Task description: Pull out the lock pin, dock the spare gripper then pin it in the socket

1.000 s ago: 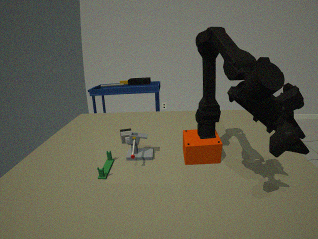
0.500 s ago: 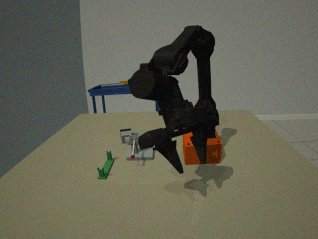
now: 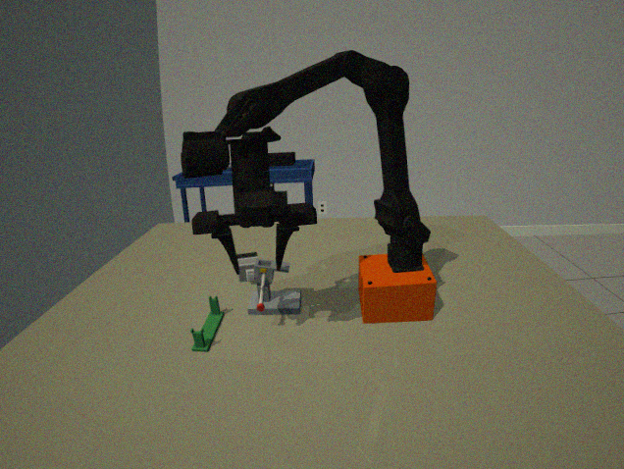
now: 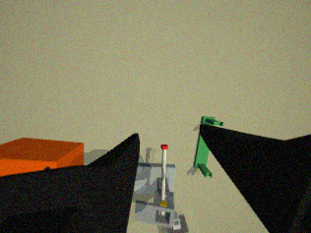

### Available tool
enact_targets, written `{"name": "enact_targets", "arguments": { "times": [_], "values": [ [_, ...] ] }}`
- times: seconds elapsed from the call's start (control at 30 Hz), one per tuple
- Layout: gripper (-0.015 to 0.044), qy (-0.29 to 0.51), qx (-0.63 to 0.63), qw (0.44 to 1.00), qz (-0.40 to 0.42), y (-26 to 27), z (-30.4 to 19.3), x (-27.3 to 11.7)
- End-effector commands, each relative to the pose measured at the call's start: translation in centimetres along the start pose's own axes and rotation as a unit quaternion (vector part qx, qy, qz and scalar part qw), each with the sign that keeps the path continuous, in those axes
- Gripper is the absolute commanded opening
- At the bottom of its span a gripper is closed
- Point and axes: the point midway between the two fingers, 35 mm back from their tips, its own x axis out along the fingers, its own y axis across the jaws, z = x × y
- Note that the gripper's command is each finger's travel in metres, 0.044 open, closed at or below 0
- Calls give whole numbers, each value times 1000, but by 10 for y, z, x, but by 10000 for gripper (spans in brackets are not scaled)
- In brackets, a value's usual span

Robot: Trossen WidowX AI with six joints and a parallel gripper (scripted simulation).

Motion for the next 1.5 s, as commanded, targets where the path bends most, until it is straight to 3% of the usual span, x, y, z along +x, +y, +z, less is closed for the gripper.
{"name": "enact_targets", "arguments": {
  "times": [0.0,0.27,0.53,1.47],
  "values": [
    [300,49,33,998,9,-2,-53,-13],
    [300,75,54,996,20,2,-84,-18],
    [300,74,84,994,1,1,-90,48],
    [300,73,85,994,1,2,-94,88]
  ]
}}
